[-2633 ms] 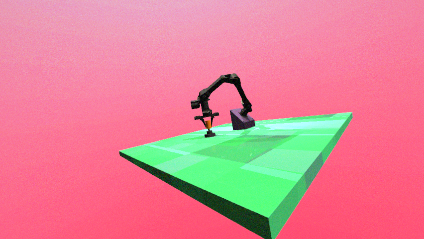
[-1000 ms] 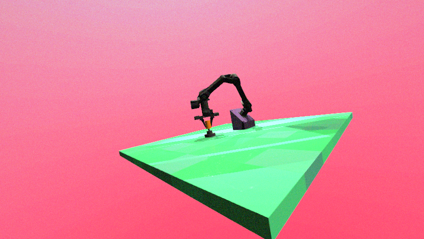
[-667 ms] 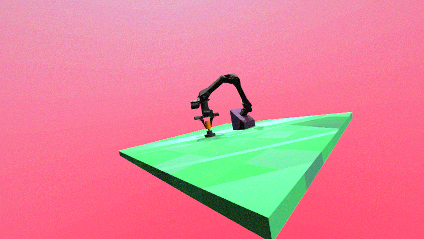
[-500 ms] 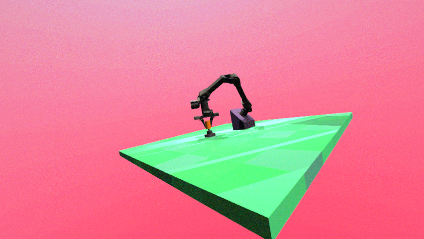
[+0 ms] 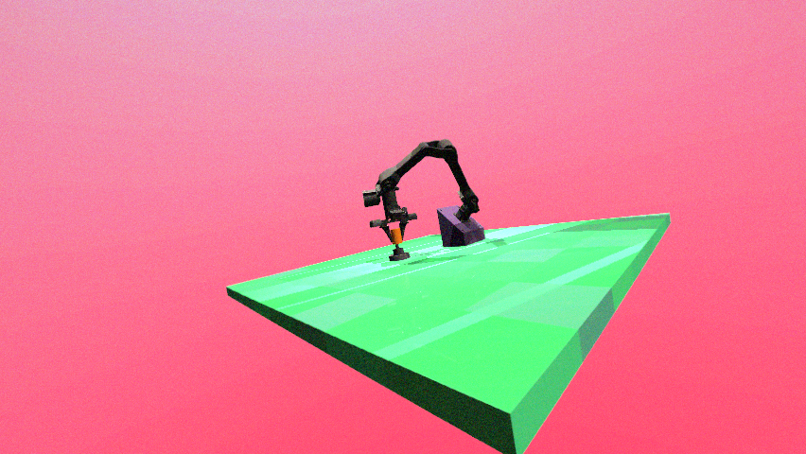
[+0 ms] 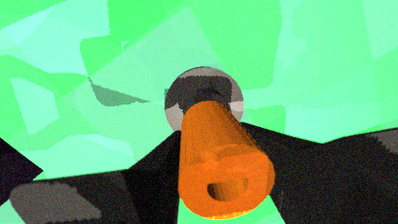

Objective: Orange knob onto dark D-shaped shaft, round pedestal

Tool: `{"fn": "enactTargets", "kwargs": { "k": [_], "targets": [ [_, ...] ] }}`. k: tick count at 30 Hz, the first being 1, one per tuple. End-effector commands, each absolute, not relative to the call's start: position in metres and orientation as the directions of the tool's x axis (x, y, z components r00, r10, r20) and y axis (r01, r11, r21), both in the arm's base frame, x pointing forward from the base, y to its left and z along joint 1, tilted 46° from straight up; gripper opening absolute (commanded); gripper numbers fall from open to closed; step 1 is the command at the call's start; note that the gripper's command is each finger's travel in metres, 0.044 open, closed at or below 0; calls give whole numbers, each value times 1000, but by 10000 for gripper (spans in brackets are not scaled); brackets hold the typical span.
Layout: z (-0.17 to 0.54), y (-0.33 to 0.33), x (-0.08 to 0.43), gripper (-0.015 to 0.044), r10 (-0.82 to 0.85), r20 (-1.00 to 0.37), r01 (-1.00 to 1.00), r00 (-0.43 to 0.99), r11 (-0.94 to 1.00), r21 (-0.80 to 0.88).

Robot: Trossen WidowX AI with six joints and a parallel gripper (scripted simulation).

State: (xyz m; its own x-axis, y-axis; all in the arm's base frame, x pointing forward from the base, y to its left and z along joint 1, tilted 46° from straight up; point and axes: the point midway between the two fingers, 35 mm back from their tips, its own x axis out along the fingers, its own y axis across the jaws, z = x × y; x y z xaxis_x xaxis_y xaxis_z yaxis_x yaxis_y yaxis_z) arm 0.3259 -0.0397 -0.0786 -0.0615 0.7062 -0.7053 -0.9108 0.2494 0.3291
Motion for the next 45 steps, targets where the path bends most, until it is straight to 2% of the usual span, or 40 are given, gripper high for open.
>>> {"fn": "enactTargets", "kwargs": {
  "k": [1,45],
  "targets": [
    [-76,-42,327,0,705,-707,-944,-55,194,267],
    [-81,-39,328,0,705,-707,-944,-55,194,267]
  ]
}}
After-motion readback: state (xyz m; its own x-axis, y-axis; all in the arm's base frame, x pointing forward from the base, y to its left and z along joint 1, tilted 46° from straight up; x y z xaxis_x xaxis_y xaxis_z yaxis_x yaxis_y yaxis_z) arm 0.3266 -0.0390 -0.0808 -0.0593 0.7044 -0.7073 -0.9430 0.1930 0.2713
